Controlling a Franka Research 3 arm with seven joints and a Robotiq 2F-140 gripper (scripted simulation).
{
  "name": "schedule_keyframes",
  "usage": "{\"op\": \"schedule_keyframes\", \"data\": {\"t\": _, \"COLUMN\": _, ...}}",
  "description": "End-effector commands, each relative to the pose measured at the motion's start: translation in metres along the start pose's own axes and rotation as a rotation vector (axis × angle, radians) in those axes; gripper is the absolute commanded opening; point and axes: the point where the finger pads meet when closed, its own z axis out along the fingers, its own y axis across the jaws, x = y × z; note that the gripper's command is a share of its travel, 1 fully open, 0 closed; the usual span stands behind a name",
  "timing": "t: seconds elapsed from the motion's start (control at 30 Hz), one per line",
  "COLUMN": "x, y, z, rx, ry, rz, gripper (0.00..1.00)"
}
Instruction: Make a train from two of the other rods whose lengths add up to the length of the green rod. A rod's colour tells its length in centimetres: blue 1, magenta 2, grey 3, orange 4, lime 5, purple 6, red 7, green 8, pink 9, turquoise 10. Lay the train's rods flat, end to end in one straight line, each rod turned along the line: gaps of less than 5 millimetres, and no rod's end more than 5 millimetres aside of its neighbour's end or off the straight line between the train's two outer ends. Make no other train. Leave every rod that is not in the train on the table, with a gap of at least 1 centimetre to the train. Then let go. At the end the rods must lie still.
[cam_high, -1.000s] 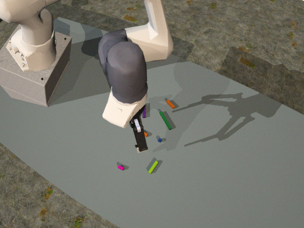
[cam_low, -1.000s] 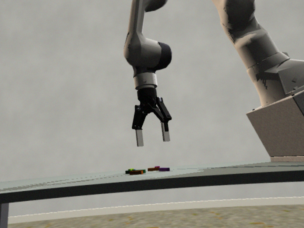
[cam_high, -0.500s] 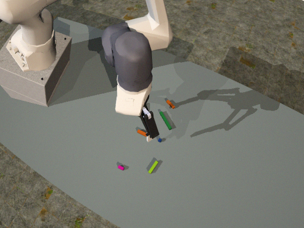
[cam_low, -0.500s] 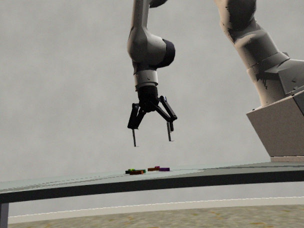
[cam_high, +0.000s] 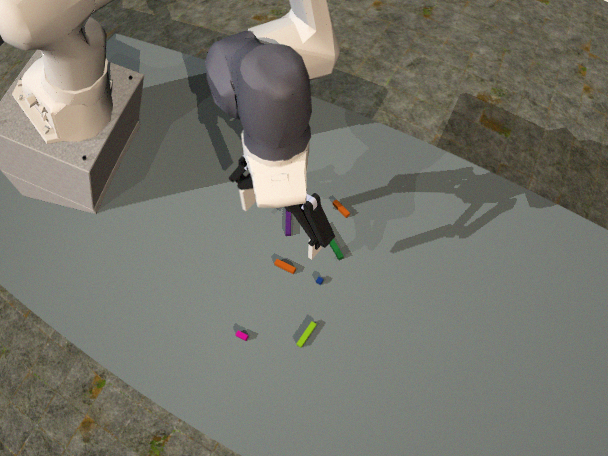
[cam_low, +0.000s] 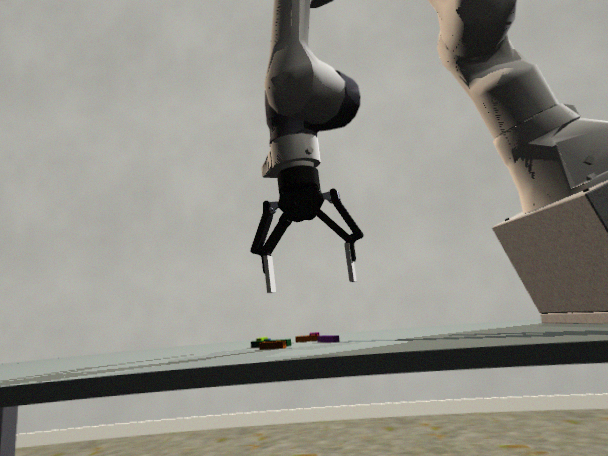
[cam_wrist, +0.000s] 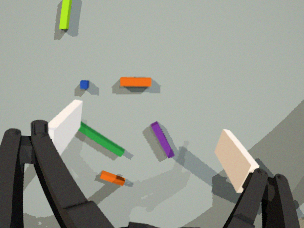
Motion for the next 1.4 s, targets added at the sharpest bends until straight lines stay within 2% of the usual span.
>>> {"op": "schedule_keyframes", "data": {"t": 0.0, "x": -0.008, "y": 0.002, "z": -0.001, "rx": 0.031, "ry": -0.024, "rz": -0.163, "gripper": 1.0}}
{"op": "schedule_keyframes", "data": {"t": 0.37, "x": -0.029, "y": 0.015, "z": -0.001, "rx": 0.035, "ry": -0.017, "rz": -0.393, "gripper": 1.0}}
{"op": "schedule_keyframes", "data": {"t": 0.43, "x": -0.029, "y": 0.015, "z": -0.001, "rx": 0.035, "ry": -0.017, "rz": -0.393, "gripper": 1.0}}
{"op": "schedule_keyframes", "data": {"t": 0.77, "x": -0.051, "y": 0.031, "z": -0.002, "rx": 0.039, "ry": -0.007, "rz": -0.648, "gripper": 1.0}}
{"op": "schedule_keyframes", "data": {"t": 0.87, "x": -0.053, "y": 0.033, "z": -0.003, "rx": 0.04, "ry": -0.006, "rz": -0.675, "gripper": 1.0}}
{"op": "schedule_keyframes", "data": {"t": 0.9, "x": -0.053, "y": 0.033, "z": -0.003, "rx": 0.04, "ry": -0.006, "rz": -0.675, "gripper": 0.15}}
{"op": "schedule_keyframes", "data": {"t": 1.37, "x": -0.053, "y": 0.033, "z": -0.003, "rx": 0.04, "ry": -0.006, "rz": -0.675, "gripper": 0.15}}
